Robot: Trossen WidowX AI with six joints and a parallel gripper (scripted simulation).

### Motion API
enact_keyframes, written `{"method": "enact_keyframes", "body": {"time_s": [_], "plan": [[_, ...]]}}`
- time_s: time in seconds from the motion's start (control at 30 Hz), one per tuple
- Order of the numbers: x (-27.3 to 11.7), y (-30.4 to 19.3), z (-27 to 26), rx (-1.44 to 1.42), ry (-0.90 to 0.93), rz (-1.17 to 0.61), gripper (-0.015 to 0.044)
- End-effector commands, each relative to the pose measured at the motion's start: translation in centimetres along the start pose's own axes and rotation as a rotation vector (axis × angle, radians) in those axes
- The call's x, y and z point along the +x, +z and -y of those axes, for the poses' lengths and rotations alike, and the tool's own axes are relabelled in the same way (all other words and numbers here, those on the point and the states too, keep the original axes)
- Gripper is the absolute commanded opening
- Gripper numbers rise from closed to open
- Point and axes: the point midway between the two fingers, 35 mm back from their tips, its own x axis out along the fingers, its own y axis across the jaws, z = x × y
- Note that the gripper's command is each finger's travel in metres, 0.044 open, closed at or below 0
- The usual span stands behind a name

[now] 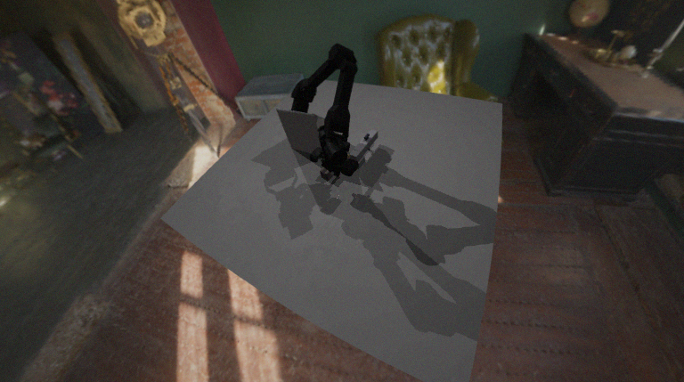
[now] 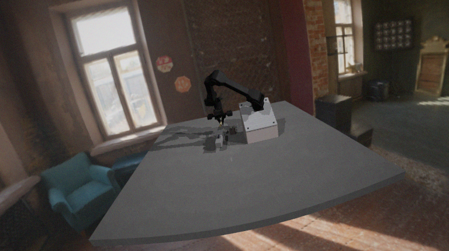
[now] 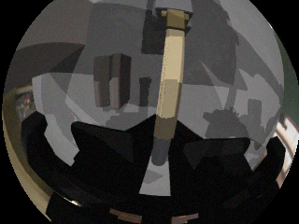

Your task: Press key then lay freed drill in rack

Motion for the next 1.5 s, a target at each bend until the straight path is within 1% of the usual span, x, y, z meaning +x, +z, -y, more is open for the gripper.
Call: {"method": "enact_keyframes", "body": {"time_s": [0.0,0.8,1.47], "plan": [[-0.1,-0.2,-0.3,0.0,-0.003,-0.002,0.0],[0.4,-0.7,-4.2,0.002,-0.002,-0.002,0.0],[0.1,-1.7,-7.5,0.003,-0.001,-0.004,0.0]]}}
